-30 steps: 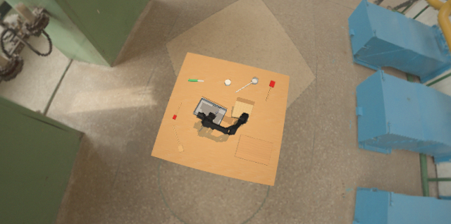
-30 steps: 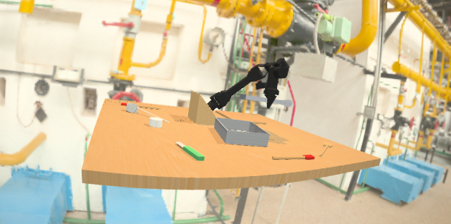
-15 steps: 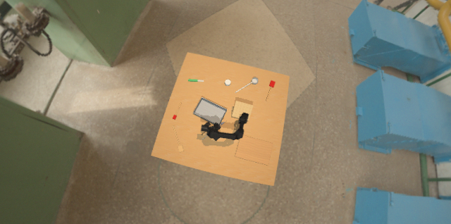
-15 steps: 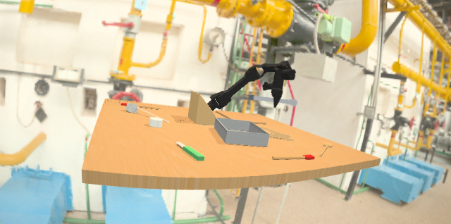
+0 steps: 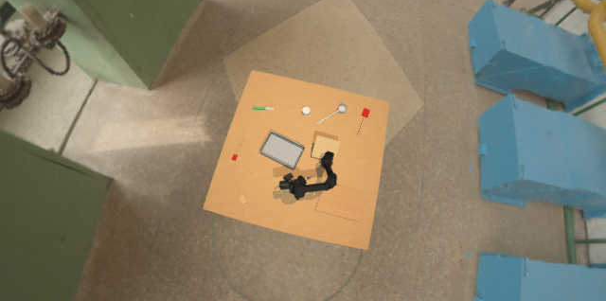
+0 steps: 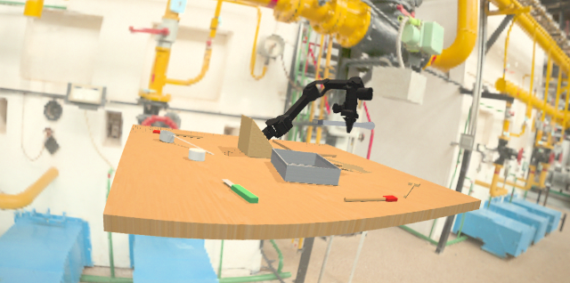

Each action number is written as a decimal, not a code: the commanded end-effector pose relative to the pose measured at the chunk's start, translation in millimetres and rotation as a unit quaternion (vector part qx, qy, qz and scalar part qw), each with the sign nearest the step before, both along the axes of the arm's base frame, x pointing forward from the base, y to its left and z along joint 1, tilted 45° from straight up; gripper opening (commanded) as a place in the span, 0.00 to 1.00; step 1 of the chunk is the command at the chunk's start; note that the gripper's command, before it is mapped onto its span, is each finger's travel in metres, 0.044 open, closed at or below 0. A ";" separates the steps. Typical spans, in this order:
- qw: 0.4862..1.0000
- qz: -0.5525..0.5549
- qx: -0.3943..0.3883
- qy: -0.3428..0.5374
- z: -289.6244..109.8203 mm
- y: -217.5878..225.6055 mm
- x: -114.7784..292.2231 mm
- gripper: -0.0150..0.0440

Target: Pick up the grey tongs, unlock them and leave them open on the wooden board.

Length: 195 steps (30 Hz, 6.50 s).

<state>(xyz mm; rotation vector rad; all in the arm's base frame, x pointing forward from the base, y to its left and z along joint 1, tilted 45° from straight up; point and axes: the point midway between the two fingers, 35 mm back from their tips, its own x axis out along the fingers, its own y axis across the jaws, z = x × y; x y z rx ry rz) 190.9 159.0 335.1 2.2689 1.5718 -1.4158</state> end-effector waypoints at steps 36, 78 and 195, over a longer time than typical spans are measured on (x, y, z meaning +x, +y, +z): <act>0.876 0.396 -0.087 -0.263 -11.4 45.2 -89.6 0.00; 0.277 0.787 -0.072 -0.547 -24.5 64.3 -190.7 0.00; -0.860 0.185 0.228 -0.417 -33.7 -8.3 -366.3 0.00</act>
